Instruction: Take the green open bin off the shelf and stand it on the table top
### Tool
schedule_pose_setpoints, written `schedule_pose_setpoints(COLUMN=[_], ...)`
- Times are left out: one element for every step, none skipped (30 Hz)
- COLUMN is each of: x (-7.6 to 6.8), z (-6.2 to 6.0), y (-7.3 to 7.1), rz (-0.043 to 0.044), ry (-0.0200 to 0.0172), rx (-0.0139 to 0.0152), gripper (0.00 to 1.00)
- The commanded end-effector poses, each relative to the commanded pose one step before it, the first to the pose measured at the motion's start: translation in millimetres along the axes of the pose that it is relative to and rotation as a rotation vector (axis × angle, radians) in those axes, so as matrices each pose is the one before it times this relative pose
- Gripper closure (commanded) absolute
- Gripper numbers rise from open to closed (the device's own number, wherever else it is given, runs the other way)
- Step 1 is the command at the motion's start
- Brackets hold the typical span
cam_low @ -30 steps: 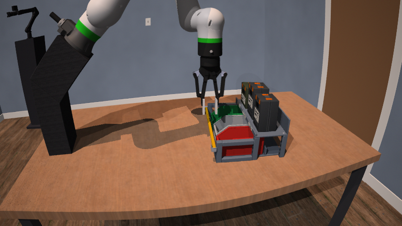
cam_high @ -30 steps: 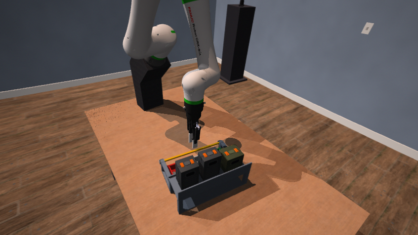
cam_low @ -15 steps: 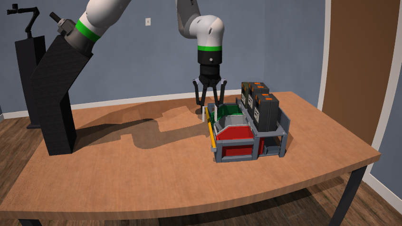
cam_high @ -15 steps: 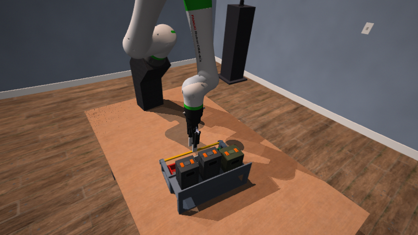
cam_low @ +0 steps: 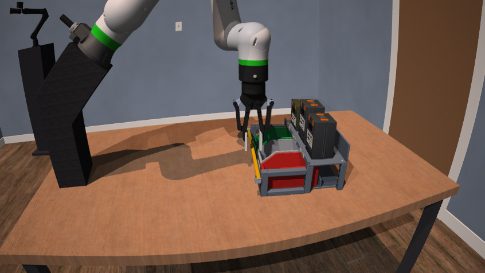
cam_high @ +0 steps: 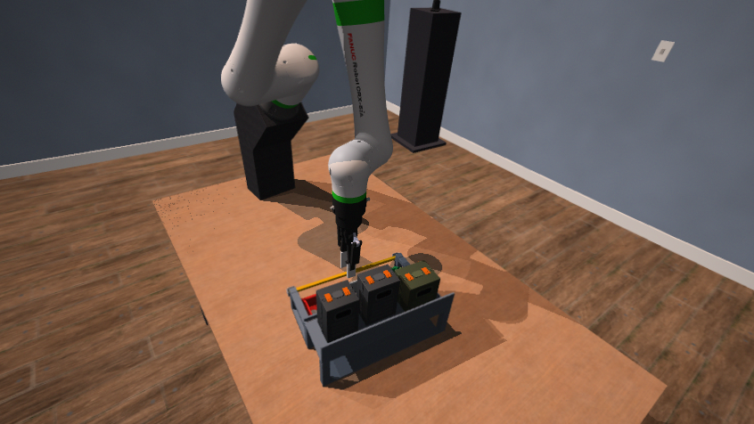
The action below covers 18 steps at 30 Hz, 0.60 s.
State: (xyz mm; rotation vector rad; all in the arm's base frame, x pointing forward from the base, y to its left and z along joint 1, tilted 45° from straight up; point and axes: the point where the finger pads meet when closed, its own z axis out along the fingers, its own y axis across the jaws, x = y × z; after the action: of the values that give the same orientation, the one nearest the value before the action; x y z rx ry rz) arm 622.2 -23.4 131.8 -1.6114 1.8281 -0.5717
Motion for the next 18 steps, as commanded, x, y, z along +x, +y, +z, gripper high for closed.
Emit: schedule_pose_setpoints(x=[0.03,0.00,0.00,0.00,0.00,0.00,0.00,0.00,0.00,0.00,0.00,0.00,-0.01,-0.01,-0.01,-0.01,-0.01,0.00], z=[-2.86,0.00,0.00,0.00,0.00,0.00,0.00,0.00,0.00,0.00,0.00,0.00,-0.80,-0.80,-0.80,-0.80,-0.80,0.00], y=[-0.09,0.00,0.00,0.00,0.00,0.00,0.00,0.00,0.00,0.00,0.00,0.00,-0.01,-0.01,-0.01,-0.01,-0.01,0.00], rz=[0.00000,0.00000,0.00000,0.00000,0.00000,0.00000,0.00000,0.00000,0.00000,0.00000,0.00000,0.00000,0.00000,0.00000,0.00000,0.00000,0.00000,0.00000], ry=[0.00043,0.00000,0.00000,0.00000,0.00000,0.00000,0.00000,0.00000,0.00000,0.00000,0.00000,0.00000,0.00001,0.00000,0.00000,0.00000,0.00000,0.00000], rx=[0.00034,0.00000,0.00000,0.00000,0.00000,0.00000,0.00000,0.00000,0.00000,0.00000,0.00000,0.00000,0.00001,0.00000,0.00000,0.00000,0.00000,0.00000], gripper=[0.72,0.72,0.72,0.72,0.72,0.72,0.72,0.72,0.72,0.72,0.72,0.72,0.72,0.72,0.72,0.72,0.72,0.72])
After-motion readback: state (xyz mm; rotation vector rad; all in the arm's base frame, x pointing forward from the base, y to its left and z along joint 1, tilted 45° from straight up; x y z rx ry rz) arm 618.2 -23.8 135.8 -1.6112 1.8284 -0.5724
